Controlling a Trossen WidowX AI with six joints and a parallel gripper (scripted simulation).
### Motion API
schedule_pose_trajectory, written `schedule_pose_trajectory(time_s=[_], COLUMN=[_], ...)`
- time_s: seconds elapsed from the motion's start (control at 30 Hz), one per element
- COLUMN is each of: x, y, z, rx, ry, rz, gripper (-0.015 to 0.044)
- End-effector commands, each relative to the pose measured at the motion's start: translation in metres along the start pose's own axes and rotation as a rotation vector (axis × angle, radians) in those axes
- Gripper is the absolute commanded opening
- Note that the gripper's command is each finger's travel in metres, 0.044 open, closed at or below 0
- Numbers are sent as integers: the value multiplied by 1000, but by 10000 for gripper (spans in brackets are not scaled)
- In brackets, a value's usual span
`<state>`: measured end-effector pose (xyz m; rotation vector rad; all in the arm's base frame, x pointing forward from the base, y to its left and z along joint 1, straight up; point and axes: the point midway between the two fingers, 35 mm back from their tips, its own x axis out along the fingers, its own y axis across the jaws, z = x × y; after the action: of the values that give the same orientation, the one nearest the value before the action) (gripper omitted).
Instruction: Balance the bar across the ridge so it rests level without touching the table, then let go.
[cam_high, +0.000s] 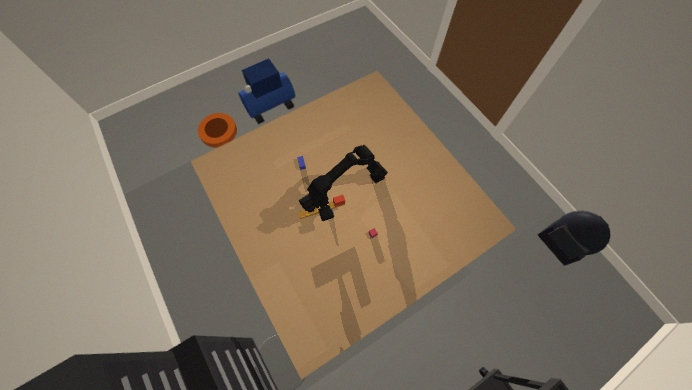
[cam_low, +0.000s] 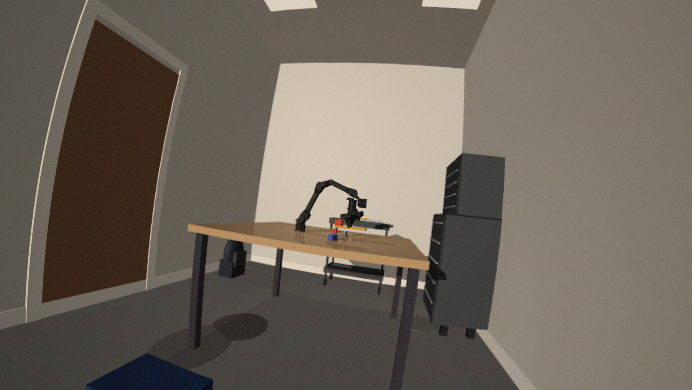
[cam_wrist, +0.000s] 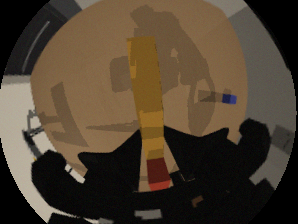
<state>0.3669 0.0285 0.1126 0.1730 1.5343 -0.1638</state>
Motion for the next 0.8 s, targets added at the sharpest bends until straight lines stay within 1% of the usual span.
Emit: schedule_pose_trajectory(time_s=[0.0, 0.13, 0.77], x=[6, 11, 12], y=[0, 1, 1], z=[0, -1, -1], rx=[-1, -1, -1], ry=[-1, -1, -1], rz=[0, 0, 0], gripper=[0, 0, 0])
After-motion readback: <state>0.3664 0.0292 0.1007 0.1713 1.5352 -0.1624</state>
